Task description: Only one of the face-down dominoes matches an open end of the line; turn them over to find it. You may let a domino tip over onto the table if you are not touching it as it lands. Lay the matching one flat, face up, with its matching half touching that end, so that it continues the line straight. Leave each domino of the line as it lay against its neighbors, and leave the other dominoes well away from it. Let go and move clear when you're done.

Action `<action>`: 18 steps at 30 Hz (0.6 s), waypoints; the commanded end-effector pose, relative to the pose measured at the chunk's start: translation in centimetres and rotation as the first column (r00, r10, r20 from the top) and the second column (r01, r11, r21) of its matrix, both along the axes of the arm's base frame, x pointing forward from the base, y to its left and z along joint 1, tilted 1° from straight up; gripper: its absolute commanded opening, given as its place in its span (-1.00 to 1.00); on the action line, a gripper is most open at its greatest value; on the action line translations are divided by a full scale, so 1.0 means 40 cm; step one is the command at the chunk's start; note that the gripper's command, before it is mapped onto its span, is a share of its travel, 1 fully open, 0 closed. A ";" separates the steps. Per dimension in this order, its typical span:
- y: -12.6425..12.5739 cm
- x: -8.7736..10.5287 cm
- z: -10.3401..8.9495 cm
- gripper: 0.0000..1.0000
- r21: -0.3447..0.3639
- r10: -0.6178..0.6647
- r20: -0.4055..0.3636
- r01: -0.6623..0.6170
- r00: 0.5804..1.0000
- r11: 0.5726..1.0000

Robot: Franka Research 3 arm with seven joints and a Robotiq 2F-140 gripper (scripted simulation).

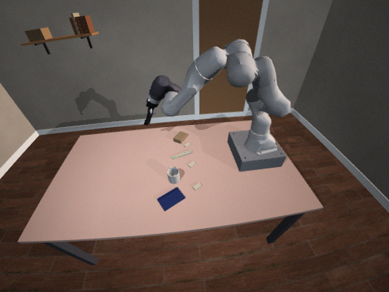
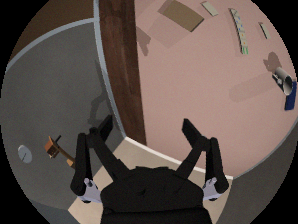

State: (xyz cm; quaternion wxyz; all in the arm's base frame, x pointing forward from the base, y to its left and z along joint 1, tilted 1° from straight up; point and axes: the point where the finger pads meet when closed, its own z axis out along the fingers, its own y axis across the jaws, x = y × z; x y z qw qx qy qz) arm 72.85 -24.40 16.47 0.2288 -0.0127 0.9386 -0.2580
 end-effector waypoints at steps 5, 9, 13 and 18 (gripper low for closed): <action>-0.004 -0.006 -0.003 1.00 0.011 -0.024 0.007 0.024 1.000 1.000; 0.052 -0.050 -0.007 1.00 0.089 -0.102 0.025 0.099 0.995 0.991; 0.052 -0.050 -0.007 1.00 0.089 -0.102 0.025 0.099 0.995 0.991; 0.052 -0.050 -0.007 1.00 0.089 -0.102 0.025 0.099 0.995 0.991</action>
